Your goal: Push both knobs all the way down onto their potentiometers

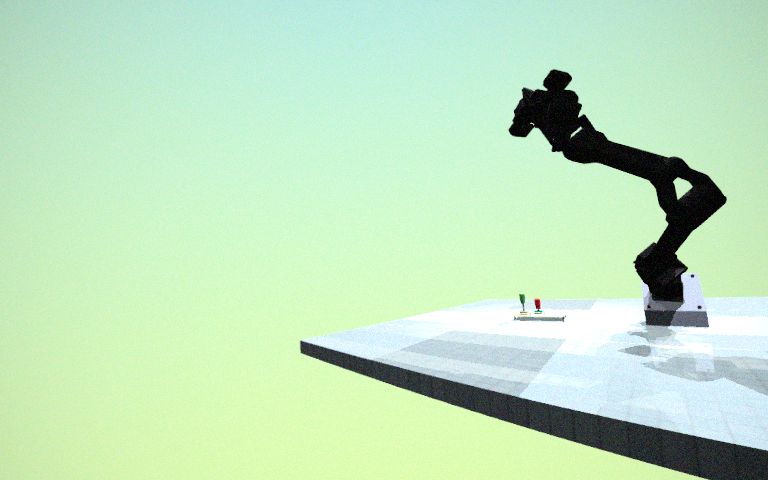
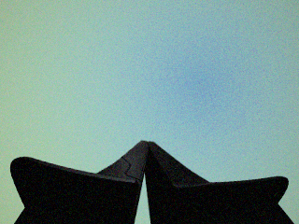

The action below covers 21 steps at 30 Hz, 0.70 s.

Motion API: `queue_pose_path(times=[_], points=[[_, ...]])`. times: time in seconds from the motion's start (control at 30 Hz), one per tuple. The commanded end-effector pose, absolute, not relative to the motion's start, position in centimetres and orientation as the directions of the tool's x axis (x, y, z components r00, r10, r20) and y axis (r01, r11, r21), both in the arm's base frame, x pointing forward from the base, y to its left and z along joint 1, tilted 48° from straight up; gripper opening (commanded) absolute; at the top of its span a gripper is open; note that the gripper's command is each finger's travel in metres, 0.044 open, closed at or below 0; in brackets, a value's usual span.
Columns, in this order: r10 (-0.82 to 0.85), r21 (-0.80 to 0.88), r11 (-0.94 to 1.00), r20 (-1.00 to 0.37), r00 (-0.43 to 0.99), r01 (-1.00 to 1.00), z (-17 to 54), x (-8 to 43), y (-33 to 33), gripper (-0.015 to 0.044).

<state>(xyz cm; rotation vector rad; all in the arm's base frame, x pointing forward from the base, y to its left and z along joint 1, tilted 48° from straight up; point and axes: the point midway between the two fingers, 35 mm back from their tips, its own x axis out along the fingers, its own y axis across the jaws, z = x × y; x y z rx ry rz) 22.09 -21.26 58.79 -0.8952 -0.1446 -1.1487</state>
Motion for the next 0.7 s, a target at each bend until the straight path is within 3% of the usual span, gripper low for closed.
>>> queue_pose_path(times=[0.0,0.33,0.67], points=[[-0.72,-0.613,0.162,0.463,0.517,0.773,56.9,24.8,-21.8,0.0],[-0.666,-0.785,0.31,0.223,0.712,0.536,50.3,32.0,-22.8,0.0],[-0.581,-0.855,0.45,-0.061,0.811,0.257,41.8,37.3,-22.5,0.0]])
